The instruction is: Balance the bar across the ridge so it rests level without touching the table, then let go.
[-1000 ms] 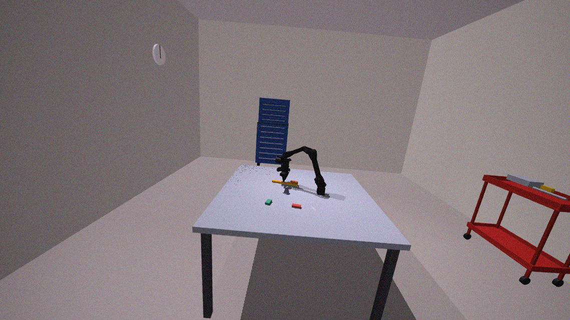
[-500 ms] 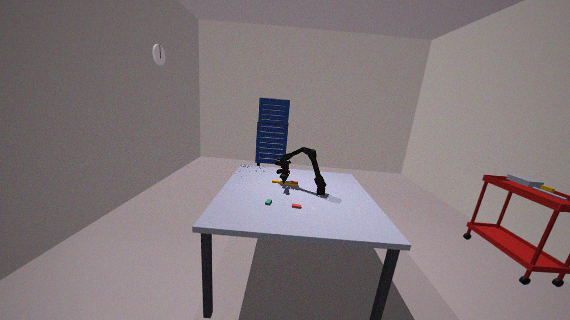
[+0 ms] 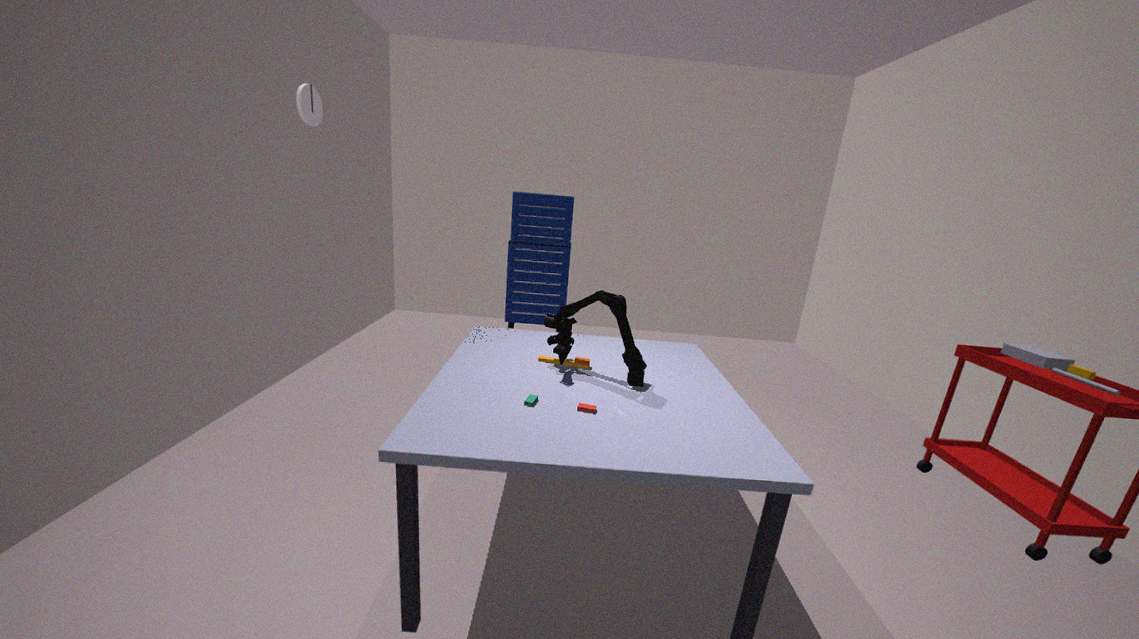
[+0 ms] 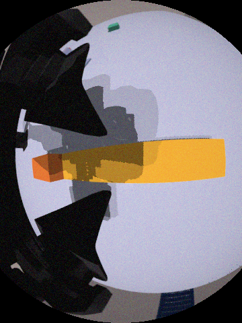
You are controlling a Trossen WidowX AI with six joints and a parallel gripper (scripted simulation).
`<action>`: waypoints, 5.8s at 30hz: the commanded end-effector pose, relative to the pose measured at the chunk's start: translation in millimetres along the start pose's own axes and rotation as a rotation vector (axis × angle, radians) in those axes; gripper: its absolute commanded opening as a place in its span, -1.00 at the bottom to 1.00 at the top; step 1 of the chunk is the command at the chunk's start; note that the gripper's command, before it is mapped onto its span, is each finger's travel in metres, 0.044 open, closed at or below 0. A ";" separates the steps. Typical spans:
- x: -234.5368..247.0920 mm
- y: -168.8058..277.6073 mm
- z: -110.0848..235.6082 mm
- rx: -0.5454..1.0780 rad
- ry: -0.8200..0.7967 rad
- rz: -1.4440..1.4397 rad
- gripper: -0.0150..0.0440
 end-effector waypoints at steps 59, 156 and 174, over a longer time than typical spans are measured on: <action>0.6 -0.2 107.5 -0.001 0.004 0.002 -0.49; 185.6 82.7 67.1 0.011 -0.013 -0.522 -0.49; 185.6 82.8 65.6 0.011 -0.013 -0.522 -0.49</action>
Point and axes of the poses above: the point midway between the two fingers, 35 mm back from their tips, its own z axis back along the fingers, its own x axis across the jaws, y = z × x, the point moved 1 cm from there along z, back along the fingers, and after that the axes turned 12 degrees about -z, right-handed, at the moved point
